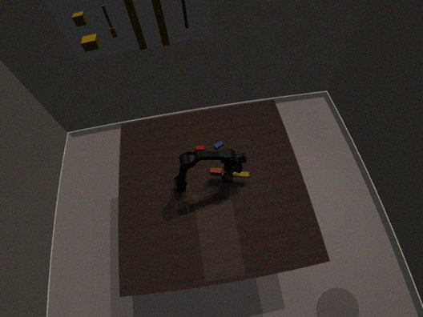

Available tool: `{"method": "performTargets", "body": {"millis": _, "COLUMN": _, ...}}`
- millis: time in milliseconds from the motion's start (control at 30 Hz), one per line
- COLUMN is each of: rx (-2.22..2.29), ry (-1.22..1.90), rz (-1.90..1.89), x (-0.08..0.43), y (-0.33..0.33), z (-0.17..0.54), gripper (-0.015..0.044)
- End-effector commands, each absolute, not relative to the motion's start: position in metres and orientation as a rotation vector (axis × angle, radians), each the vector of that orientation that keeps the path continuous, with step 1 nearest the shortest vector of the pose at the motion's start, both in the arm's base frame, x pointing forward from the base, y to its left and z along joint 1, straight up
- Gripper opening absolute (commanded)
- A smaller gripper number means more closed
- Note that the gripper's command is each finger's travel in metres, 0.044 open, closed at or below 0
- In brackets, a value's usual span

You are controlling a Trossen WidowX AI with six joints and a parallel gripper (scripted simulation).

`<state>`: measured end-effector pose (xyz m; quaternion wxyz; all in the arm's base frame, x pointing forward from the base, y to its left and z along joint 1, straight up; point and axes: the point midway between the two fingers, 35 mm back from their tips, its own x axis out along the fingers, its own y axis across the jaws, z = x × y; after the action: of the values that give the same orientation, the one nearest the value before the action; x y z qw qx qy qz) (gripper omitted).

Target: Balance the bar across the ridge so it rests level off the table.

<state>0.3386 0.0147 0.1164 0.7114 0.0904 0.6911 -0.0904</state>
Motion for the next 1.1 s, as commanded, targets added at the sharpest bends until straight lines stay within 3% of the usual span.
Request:
{"method": "performTargets", "body": {"millis": 0, "rx": 0.205, "ry": 1.533, "rz": -0.198, "x": 0.3388, "y": 0.0156, "z": 0.1155, "gripper": 0.0}}
{"method": "performTargets", "body": {"millis": 1067, "rx": 0.205, "ry": 1.533, "rz": -0.198, "x": 0.3385, "y": 0.0156, "z": 0.1128, "gripper": 0.0}}
